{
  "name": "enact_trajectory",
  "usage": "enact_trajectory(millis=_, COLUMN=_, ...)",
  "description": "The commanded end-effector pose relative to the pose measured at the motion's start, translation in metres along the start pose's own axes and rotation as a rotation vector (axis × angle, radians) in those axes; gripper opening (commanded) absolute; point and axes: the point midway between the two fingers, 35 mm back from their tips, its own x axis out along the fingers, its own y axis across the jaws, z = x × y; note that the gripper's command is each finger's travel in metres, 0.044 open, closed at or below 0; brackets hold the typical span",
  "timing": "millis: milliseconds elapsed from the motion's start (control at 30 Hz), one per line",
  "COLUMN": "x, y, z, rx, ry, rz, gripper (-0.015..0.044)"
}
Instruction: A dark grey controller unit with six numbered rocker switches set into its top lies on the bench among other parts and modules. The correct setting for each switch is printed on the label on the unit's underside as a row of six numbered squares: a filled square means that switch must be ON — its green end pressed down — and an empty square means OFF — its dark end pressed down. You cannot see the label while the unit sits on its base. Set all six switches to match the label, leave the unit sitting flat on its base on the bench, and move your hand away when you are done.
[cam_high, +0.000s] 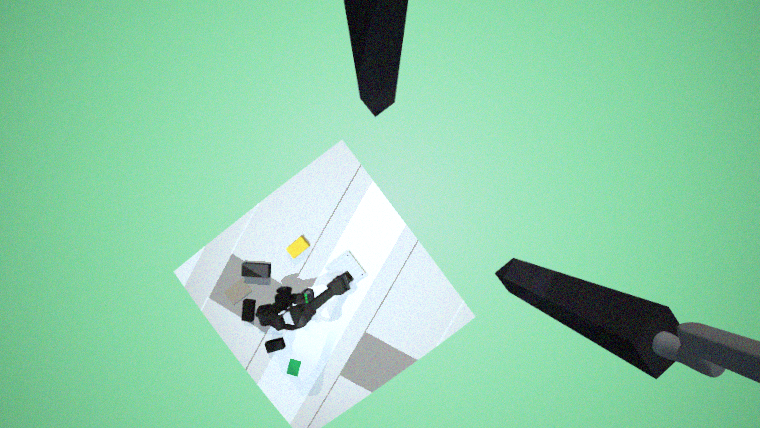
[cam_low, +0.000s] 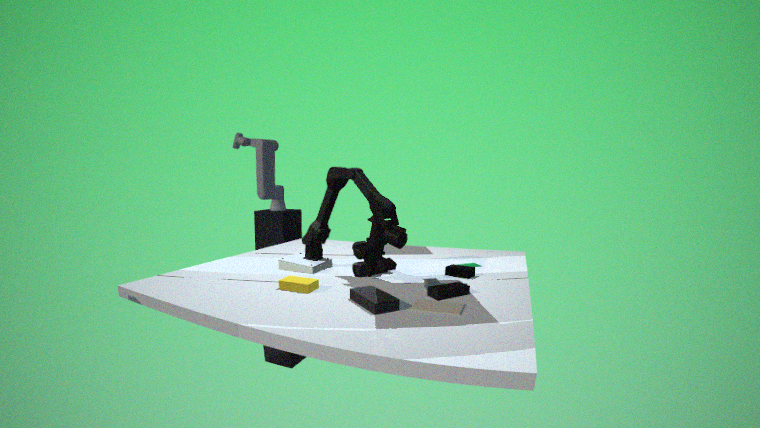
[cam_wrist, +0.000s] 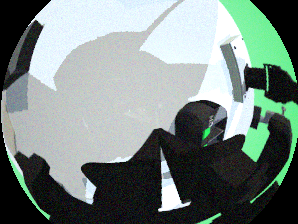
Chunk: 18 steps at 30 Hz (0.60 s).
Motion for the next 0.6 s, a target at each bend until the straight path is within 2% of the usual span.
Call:
enact_trajectory(millis=0, x=0.0040, y=-0.0006, z=-0.0002, rx=0.004, ry=0.003, rz=-0.003, gripper=0.0000)
enact_trajectory(millis=567, x=0.0058, y=-0.0065, z=-0.0003, rx=0.004, ry=0.003, rz=-0.003, gripper=0.0000)
